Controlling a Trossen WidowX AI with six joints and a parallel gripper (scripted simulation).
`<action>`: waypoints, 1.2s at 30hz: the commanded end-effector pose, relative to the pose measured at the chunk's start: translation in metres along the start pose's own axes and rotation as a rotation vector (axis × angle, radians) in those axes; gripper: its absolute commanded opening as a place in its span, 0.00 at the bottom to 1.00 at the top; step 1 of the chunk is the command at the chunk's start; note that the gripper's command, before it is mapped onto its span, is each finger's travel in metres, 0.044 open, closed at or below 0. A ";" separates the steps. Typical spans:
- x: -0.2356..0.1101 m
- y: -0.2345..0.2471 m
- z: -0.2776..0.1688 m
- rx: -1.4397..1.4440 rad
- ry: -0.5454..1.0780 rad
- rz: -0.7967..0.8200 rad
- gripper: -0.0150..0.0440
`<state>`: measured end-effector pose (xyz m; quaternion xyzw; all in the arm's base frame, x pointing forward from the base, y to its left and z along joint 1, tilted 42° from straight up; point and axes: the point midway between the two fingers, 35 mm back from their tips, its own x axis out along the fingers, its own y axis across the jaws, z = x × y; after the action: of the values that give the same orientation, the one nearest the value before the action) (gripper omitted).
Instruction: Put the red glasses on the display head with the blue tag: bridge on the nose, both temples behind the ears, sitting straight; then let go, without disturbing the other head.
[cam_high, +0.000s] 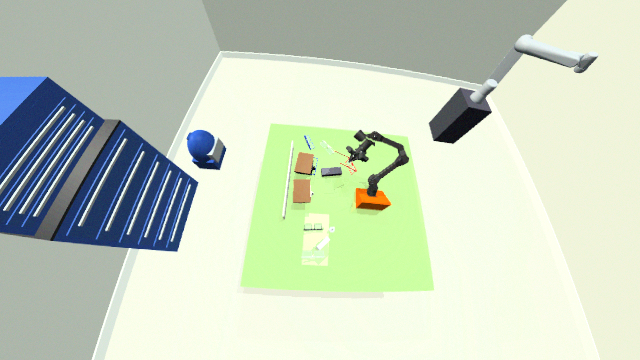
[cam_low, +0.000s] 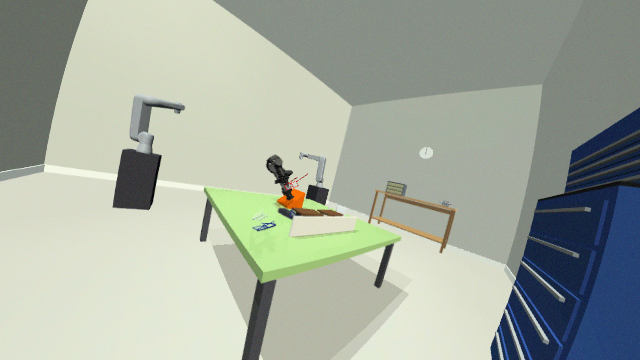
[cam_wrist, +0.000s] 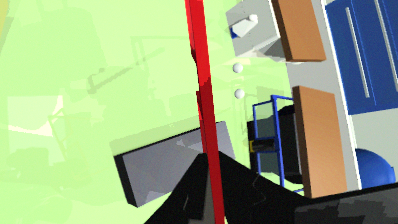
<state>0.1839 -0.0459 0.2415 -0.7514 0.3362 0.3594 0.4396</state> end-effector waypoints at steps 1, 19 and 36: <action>-0.005 0.007 0.001 -0.127 0.011 -0.022 0.25; -0.024 0.016 -0.002 -0.391 0.081 -0.079 0.25; -0.024 0.016 -0.002 -0.391 0.081 -0.079 0.25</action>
<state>0.1585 -0.0490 0.2553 -0.8495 0.2465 0.3708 0.2829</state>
